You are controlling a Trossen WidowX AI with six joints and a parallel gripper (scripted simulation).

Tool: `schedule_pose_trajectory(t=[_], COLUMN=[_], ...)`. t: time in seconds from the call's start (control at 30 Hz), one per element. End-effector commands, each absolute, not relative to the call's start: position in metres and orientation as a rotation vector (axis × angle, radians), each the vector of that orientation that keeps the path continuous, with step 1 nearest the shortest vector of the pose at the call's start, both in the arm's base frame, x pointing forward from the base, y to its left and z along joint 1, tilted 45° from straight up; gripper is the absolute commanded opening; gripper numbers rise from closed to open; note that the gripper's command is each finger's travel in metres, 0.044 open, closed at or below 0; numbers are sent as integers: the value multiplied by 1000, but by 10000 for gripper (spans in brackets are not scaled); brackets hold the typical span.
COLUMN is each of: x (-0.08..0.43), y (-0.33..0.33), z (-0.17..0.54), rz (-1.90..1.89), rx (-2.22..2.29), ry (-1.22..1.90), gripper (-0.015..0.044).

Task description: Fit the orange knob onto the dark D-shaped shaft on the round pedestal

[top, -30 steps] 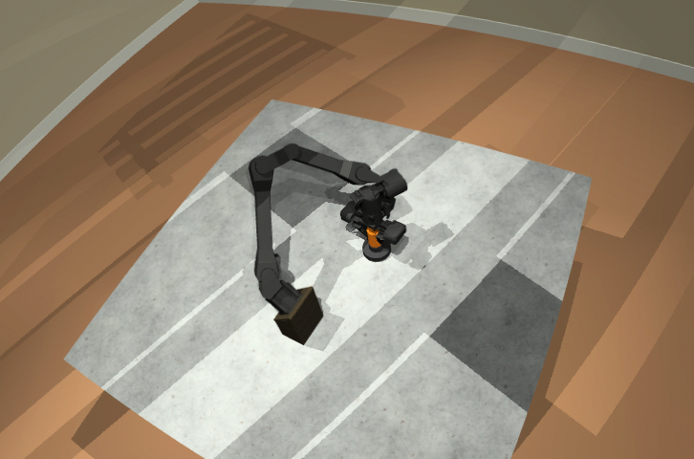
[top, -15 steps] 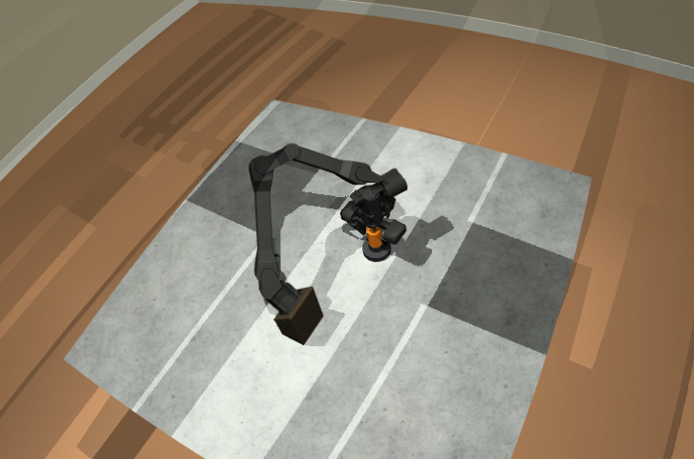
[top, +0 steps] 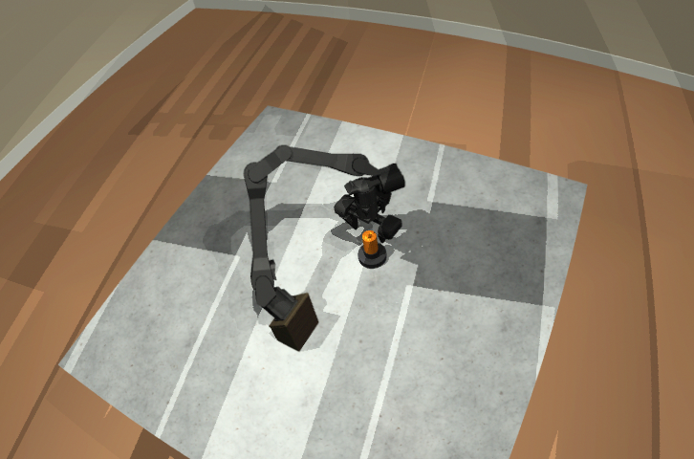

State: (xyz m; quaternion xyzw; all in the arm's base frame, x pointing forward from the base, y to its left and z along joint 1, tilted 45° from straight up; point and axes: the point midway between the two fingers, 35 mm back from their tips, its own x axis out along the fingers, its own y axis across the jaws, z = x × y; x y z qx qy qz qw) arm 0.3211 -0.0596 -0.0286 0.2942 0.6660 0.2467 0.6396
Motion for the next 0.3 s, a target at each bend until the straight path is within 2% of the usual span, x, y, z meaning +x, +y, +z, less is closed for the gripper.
schedule_pose_trajectory(t=[0.0, 0.27], x=[320, 323], y=[-89, -91], z=[3, 1], rz=[558, 558], rx=[660, 659], ry=[1504, 1504], gripper=[440, 440])
